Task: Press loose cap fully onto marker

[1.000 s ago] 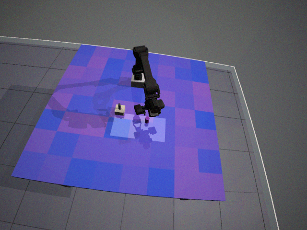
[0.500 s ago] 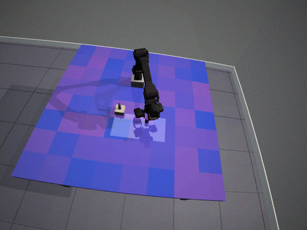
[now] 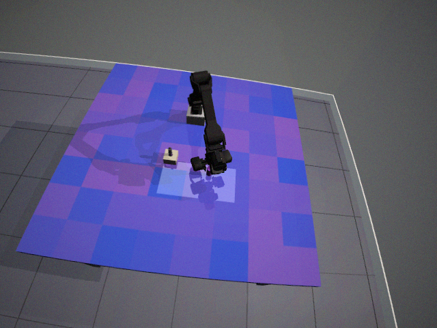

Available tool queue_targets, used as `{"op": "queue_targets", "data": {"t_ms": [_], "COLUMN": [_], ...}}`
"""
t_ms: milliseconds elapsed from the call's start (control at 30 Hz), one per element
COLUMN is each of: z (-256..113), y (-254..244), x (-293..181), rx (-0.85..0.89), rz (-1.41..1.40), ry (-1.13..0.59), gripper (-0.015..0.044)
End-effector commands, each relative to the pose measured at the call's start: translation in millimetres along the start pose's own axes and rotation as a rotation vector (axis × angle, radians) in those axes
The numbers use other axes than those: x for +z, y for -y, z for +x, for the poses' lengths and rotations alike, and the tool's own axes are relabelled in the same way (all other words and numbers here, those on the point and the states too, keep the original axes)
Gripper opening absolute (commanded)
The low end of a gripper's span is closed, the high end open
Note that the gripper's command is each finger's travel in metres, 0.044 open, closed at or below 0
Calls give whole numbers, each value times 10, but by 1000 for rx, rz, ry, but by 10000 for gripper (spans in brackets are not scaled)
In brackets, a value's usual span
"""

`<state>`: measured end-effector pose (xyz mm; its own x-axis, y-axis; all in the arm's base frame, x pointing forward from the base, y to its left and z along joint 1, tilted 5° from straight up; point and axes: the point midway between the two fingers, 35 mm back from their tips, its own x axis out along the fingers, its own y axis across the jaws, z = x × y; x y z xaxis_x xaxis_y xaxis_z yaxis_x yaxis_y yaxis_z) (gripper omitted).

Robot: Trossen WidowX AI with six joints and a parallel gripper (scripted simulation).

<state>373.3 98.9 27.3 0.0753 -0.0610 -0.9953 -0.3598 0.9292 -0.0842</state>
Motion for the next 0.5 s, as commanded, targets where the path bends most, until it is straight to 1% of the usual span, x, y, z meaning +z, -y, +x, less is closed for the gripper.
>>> {"op": "queue_targets", "data": {"t_ms": [0, 467], "z": [98, 317], "y": [6, 6], "x": [-14, -28], "rx": [-3, -3], "rz": [-1, -2], "ry": [-7, -7], "gripper": [249, 249]}}
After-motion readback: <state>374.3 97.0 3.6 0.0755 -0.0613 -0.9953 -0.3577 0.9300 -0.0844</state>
